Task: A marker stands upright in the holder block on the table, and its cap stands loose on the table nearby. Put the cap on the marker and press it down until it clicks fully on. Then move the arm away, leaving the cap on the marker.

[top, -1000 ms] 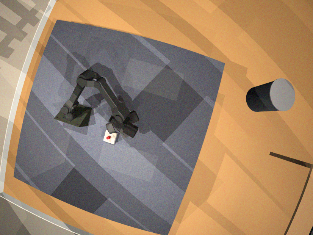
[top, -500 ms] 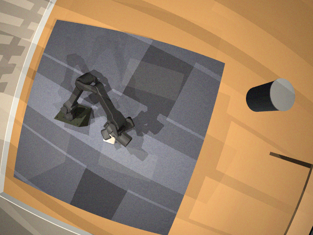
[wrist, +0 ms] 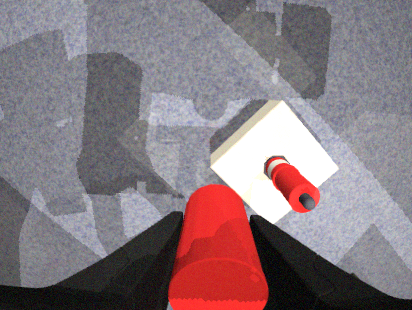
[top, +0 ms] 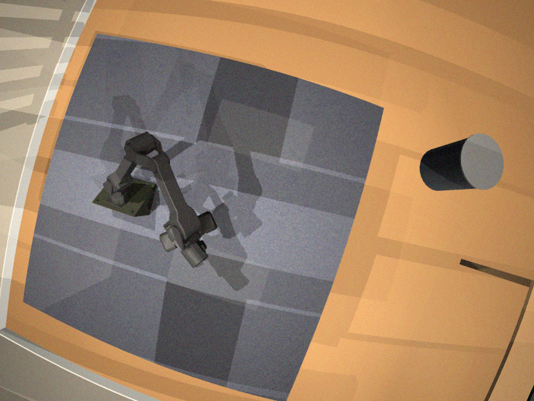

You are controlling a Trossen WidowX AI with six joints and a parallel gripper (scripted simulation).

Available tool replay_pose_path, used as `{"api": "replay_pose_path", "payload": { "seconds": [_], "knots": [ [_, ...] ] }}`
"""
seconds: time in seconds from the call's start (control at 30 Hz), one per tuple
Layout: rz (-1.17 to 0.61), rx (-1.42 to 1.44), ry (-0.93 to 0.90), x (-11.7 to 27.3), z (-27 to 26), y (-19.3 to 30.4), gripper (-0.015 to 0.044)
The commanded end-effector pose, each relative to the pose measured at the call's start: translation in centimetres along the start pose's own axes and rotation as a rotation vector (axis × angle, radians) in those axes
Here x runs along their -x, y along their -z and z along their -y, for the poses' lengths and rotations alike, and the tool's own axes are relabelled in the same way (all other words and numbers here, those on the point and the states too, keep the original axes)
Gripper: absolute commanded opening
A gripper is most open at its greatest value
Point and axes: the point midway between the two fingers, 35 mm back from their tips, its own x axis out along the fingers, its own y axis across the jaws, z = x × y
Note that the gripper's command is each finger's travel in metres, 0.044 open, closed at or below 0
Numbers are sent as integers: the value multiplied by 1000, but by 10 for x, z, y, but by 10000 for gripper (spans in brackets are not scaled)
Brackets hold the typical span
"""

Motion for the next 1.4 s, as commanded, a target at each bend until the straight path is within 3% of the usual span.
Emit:
{"api": "replay_pose_path", "payload": {
  "seconds": [0.0, 0.43, 1.37],
  "knots": [
    [-8, -2, 5, 4, 17, -2, 0],
    [-22, 3, 1, 15, 48, -5, 0],
    [-22, 3, 1, -22, 47, -5, 0]
  ]
}}
